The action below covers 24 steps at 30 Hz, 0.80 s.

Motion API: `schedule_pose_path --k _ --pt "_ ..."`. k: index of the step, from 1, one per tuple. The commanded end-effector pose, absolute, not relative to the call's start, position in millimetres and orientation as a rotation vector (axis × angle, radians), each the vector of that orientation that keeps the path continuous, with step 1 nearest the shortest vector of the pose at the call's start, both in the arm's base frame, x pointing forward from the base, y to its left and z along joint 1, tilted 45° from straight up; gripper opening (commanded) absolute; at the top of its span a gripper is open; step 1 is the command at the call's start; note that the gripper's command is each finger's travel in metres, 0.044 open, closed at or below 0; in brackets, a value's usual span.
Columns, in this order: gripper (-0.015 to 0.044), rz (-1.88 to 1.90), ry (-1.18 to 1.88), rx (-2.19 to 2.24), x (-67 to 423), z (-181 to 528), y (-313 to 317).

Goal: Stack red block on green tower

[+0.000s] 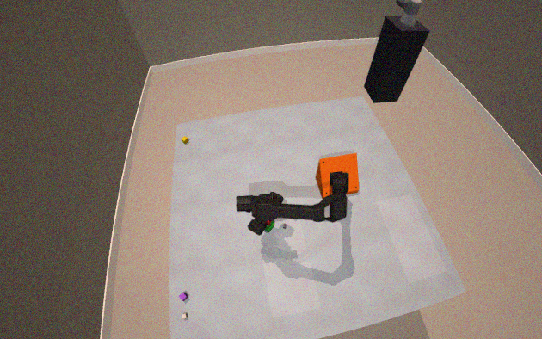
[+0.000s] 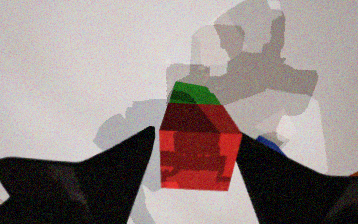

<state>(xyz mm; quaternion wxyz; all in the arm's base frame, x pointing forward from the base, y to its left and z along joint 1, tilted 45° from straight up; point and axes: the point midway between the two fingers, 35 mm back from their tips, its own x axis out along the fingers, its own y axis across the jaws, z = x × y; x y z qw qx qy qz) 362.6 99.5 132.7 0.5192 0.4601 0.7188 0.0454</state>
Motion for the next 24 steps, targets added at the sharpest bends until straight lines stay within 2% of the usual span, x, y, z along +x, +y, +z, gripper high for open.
schedule_pose_path --k 1,3,24 --pt "0.0394 0.109 1.723 1.103 362.7 132.5 99.2" --pt "0.044 0.109 1.723 1.103 362.7 132.5 99.2" --pt "0.044 0.109 1.723 1.103 362.7 132.5 99.2"
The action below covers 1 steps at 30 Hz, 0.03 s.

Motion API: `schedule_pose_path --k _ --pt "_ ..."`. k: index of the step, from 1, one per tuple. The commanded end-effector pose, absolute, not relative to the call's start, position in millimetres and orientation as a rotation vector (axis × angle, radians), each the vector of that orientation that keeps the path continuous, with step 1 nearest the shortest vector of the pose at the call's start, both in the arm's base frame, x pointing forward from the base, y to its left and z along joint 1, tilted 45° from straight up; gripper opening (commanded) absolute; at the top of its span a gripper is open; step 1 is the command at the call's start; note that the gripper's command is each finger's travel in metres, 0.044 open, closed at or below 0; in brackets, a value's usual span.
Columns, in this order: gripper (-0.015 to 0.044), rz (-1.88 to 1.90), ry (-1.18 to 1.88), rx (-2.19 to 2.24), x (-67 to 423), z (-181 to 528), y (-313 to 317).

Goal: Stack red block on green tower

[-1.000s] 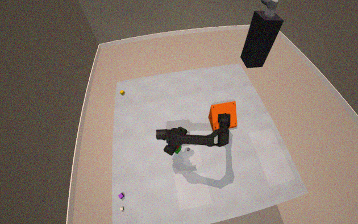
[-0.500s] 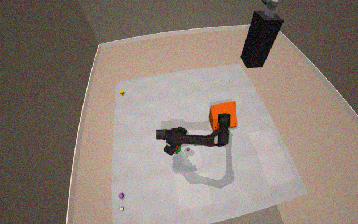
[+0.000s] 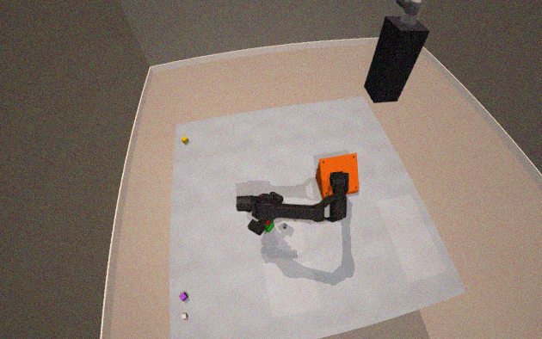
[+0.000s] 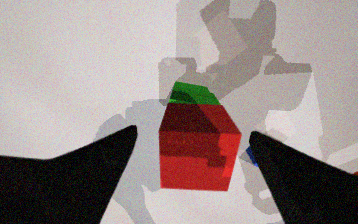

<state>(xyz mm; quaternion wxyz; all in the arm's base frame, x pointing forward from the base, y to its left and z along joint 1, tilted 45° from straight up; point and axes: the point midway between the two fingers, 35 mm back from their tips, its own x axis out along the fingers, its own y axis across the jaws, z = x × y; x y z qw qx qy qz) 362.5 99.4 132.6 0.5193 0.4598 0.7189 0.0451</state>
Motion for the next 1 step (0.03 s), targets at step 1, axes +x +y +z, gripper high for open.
schedule_pose_path --k 1 --pt "0.044 0.109 1.723 1.103 362.7 132.5 99.2"
